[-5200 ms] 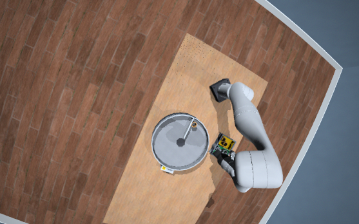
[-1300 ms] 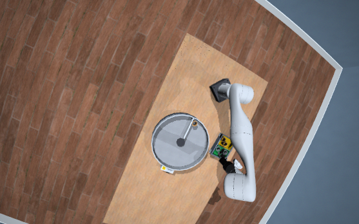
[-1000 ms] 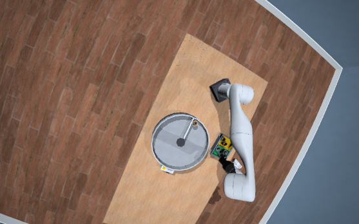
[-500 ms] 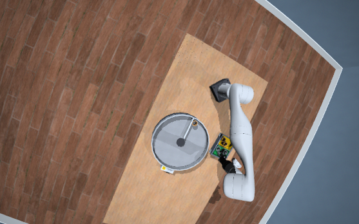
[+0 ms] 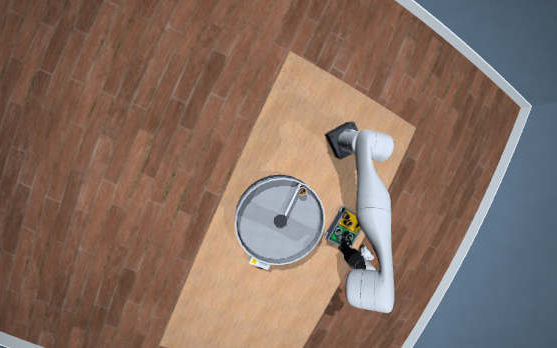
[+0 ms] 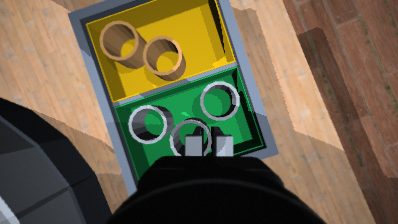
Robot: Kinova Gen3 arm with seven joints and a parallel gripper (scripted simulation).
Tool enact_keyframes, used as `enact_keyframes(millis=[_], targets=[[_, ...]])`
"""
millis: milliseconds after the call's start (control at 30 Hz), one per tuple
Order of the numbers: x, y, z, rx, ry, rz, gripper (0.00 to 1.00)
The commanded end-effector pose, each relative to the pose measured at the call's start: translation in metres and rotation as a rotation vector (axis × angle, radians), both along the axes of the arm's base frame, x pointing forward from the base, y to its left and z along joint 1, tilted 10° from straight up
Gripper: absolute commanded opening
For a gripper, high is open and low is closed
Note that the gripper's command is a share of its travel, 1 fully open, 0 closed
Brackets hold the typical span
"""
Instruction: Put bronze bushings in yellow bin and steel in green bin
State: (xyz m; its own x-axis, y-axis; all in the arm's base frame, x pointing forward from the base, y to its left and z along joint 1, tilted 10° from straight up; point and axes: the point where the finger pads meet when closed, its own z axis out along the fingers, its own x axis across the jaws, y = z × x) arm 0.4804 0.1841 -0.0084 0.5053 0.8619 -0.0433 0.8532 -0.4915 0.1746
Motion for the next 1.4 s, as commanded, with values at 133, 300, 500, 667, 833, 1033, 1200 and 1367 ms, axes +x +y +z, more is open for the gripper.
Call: enact_keyframes(millis=[133, 300, 500, 667, 833, 1033, 1200, 1367], targets=[[0.001, 0.000, -0.003, 0.001, -0.002, 0.000, 0.00], [0.001, 0.000, -0.005, 0.001, -0.002, 0.000, 0.00], [0.002, -0.001, -0.011, 0.001, -0.002, 0.000, 0.00], [0.002, -0.001, -0.011, 0.001, -0.002, 0.000, 0.00], [0.002, -0.001, -0.011, 0.001, -0.002, 0.000, 0.00], [0.002, -0.001, -0.011, 0.001, -0.002, 0.000, 0.00], [0.002, -0.001, -0.011, 0.001, -0.002, 0.000, 0.47], [0.002, -0.001, -0.011, 0.001, -0.002, 0.000, 0.47]])
